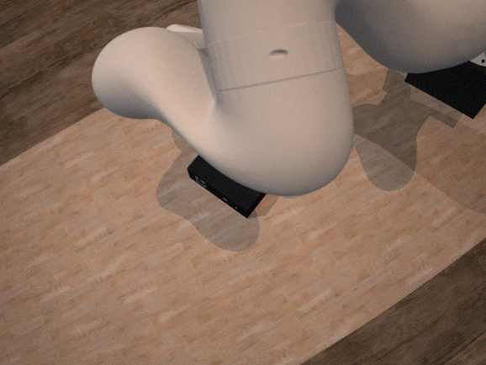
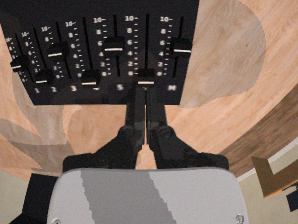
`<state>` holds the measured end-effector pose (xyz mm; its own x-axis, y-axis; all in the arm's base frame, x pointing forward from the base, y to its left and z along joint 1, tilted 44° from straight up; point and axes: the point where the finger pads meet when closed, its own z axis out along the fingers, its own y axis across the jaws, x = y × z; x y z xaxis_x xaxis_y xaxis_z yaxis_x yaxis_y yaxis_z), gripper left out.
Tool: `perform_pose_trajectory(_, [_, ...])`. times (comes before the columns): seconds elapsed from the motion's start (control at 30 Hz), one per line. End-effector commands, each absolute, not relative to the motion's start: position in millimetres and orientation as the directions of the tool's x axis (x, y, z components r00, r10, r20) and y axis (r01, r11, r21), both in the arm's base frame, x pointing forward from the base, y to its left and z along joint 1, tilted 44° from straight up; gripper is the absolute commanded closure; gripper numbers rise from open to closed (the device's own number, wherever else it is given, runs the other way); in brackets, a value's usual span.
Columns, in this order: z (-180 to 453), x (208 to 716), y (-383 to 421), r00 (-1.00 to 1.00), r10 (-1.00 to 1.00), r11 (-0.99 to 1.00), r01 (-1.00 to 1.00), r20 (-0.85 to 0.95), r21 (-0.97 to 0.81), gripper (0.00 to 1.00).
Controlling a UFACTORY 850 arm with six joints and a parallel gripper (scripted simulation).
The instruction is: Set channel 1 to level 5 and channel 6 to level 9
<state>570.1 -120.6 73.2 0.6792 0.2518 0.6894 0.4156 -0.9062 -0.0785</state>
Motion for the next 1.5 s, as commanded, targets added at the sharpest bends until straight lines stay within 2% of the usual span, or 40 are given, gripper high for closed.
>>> perform_pose_trajectory(0.0, [74.7, 571.4, -120.7, 0.679, 0.252, -0.906, 0.415, 0.690, -0.078, 1.00])
perform_pose_trajectory(1.47, [88.9, 585.3, -115.5, 0.679, 0.252, -0.906, 0.415, 0.690, -0.078, 1.00])
